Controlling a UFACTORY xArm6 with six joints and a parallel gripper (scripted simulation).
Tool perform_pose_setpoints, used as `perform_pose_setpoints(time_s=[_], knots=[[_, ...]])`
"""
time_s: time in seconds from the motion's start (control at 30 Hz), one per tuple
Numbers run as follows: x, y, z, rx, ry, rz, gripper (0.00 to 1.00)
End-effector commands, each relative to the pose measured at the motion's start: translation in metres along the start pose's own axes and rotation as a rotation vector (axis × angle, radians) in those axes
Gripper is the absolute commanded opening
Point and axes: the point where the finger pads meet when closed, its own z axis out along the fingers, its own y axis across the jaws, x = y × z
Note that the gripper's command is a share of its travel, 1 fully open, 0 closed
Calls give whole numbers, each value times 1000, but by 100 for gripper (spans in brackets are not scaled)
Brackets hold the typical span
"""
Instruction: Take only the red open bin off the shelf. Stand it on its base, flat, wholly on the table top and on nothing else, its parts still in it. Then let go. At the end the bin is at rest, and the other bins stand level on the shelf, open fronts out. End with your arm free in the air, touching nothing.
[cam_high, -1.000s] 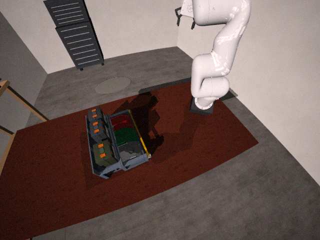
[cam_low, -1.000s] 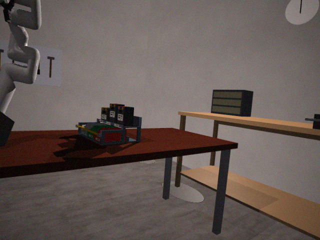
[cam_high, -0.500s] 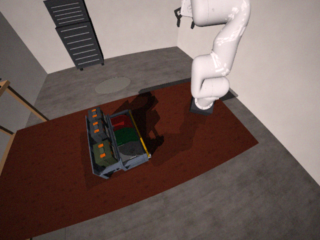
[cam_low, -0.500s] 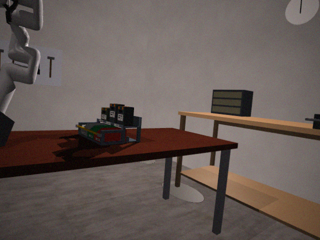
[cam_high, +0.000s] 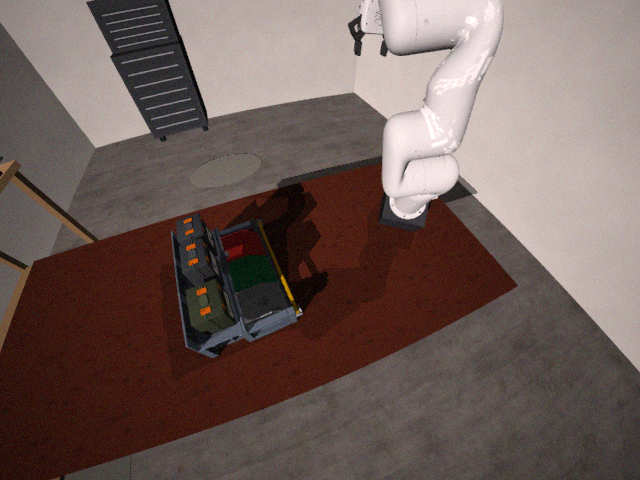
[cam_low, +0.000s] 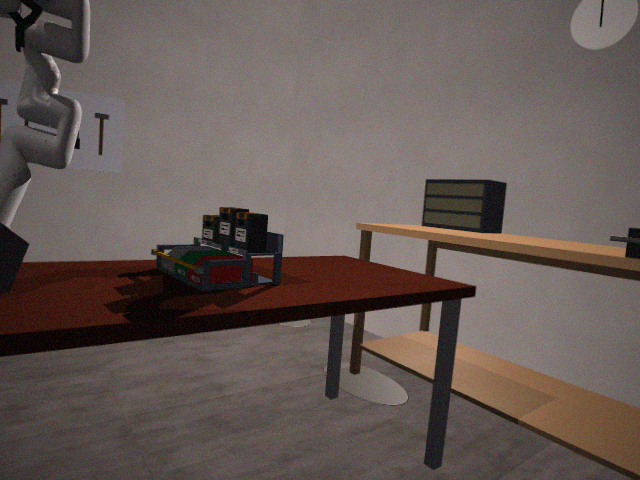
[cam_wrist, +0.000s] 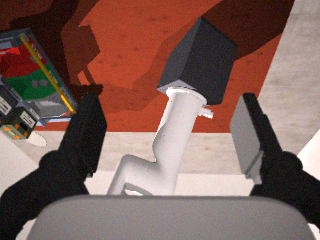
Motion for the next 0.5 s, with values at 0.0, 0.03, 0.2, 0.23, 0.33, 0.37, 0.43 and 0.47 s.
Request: perform_pose_setpoints(time_s=[0.0, 0.03, 0.2, 0.23, 0.33, 0.37, 0.43, 0.47], knots=[[0, 0, -2, -42, 25, -108, 100], [0, 0, -2, -53, 30, -138, 100], [0, 0, -2, -53, 30, -138, 100], [0, 0, -2, -53, 30, -138, 100], [0, 0, -2, -53, 30, -138, 100], [0, 0, -2, -53, 30, -138, 100], [0, 0, -2, -53, 30, -138, 100], [1, -11, 2, -71, 15, -171, 100]])
